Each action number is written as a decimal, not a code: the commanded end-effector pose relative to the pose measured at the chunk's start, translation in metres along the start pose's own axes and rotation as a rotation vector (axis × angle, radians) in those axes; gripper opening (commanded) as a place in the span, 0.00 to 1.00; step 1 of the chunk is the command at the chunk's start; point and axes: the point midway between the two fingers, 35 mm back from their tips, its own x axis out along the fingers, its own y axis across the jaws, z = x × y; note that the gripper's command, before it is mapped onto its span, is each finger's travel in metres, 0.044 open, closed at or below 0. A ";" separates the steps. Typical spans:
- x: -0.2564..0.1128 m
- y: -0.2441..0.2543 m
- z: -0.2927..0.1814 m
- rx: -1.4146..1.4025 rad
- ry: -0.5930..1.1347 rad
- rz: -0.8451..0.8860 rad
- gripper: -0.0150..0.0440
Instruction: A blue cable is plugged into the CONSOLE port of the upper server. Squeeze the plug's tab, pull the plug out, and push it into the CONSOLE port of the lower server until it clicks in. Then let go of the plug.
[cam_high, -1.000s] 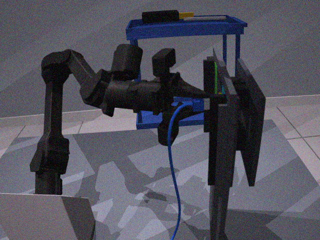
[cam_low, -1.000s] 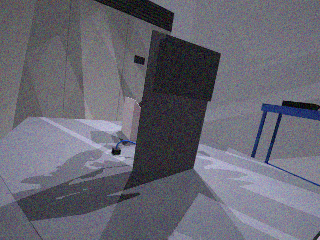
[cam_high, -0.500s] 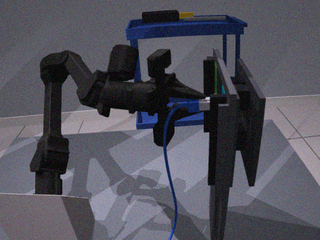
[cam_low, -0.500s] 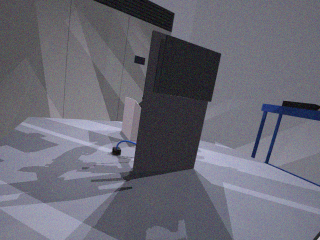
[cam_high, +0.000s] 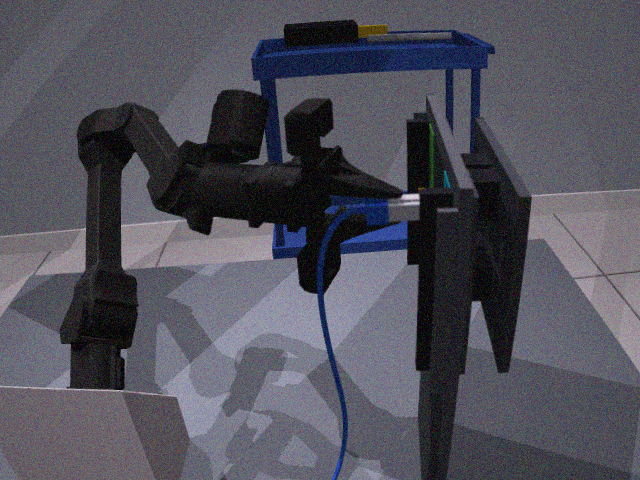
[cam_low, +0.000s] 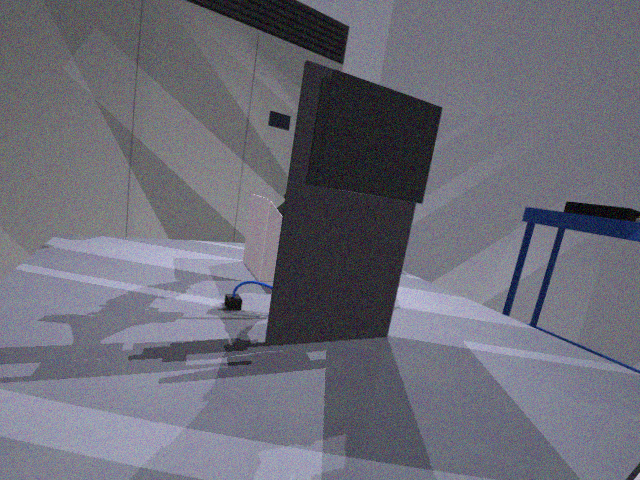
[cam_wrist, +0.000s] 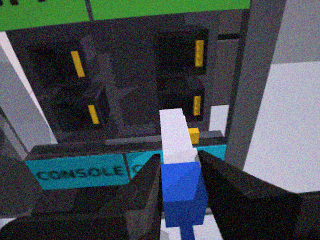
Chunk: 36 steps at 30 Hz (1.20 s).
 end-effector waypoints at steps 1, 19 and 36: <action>-0.003 -0.002 -0.001 -0.005 -0.001 -0.004 0.25; -0.013 -0.002 -0.004 -0.005 0.000 -0.004 0.25; -0.023 -0.002 -0.007 -0.005 0.000 -0.004 0.25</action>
